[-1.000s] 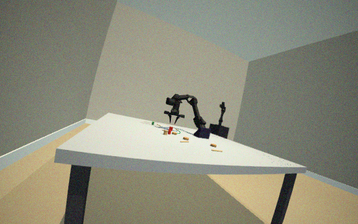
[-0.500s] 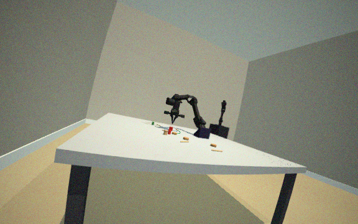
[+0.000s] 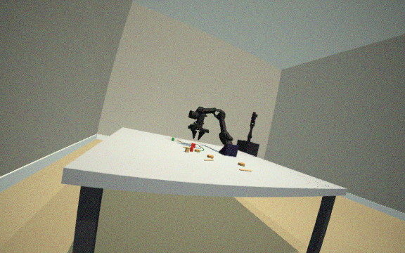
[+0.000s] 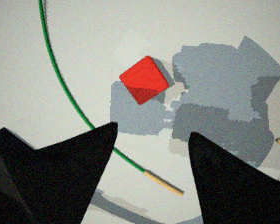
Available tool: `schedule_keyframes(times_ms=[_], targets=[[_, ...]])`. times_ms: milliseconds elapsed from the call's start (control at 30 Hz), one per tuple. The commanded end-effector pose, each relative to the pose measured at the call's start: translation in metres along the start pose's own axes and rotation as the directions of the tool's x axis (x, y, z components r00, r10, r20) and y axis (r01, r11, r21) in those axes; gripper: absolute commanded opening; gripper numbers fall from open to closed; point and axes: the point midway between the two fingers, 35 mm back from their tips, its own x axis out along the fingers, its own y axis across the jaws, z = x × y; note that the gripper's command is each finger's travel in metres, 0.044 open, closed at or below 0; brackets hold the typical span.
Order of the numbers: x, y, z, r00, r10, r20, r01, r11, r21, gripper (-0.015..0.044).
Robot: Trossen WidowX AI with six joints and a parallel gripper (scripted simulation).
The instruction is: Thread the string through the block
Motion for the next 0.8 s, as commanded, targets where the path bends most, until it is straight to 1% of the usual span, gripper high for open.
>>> schedule_keyframes(times_ms=[0, 67, 133, 233, 267, 367, 533, 567, 600, 767], targets=[[0.001, -0.006, -0.034, 1.0, 0.001, -0.01, 0.005, 0.809, 0.588, 0.0341], [0.001, -0.007, -0.044, 1.0, 0.001, -0.011, 0.008, 0.658, 0.753, 0.0394], [0.001, -0.008, -0.054, 1.0, 0.0, -0.013, 0.011, 0.475, 0.88, 0.044], [0.001, -0.009, -0.069, 1.0, -0.002, -0.015, 0.015, 0.159, 0.987, 0.044], [0.001, -0.009, -0.074, 1.0, -0.003, -0.016, 0.016, 0.063, 0.998, 0.044], [0.001, -0.008, -0.084, 1.0, -0.004, -0.018, 0.017, -0.144, 0.989, 0.044], [0.001, -0.007, -0.097, 1.0, -0.007, -0.021, 0.015, -0.465, 0.885, 0.044], [0.001, -0.007, -0.099, 1.0, -0.007, -0.021, 0.015, -0.518, 0.855, 0.044], [0.001, -0.007, -0.1, 1.0, -0.007, -0.022, 0.014, -0.531, 0.847, 0.044], [0.001, -0.007, -0.1, 1.0, -0.007, -0.022, 0.014, -0.535, 0.845, 0.044]])
